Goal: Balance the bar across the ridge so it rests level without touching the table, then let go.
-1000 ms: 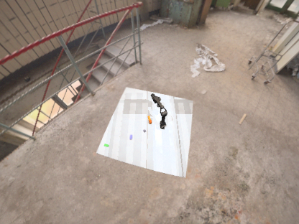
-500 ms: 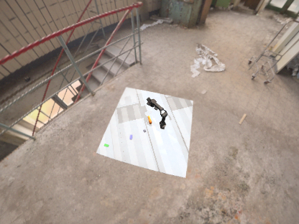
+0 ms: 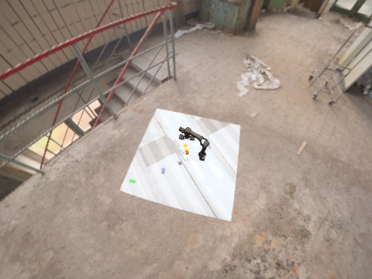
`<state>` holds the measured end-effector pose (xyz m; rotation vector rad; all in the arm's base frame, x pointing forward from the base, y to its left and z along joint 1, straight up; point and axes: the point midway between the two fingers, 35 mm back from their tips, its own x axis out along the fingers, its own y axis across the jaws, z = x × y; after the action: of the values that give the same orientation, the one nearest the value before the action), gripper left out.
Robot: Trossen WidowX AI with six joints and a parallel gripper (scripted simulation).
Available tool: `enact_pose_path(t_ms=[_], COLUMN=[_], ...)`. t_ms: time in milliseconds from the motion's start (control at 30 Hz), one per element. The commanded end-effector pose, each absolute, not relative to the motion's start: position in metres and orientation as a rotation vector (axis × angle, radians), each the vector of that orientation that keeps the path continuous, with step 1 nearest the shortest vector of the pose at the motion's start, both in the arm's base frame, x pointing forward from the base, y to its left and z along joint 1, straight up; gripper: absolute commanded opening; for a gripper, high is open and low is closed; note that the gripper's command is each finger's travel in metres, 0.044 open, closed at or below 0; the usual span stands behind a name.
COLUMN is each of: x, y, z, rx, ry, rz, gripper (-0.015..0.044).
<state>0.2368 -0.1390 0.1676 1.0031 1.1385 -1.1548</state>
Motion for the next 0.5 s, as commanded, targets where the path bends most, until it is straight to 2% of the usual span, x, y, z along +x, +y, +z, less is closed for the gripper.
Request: enact_pose_path(t_ms=[0, 233, 467], x=[0.236, 0.232, 0.233], y=[-0.116, -0.078, -0.077], z=[0.166, 0.163, 0.156], rx=[0.952, 0.858, 0.855], ry=[1.23, 1.373, 1.376], rz=[-1.044, -0.853, -0.848], gripper=[0.0315, 0.0315, 0.0315])
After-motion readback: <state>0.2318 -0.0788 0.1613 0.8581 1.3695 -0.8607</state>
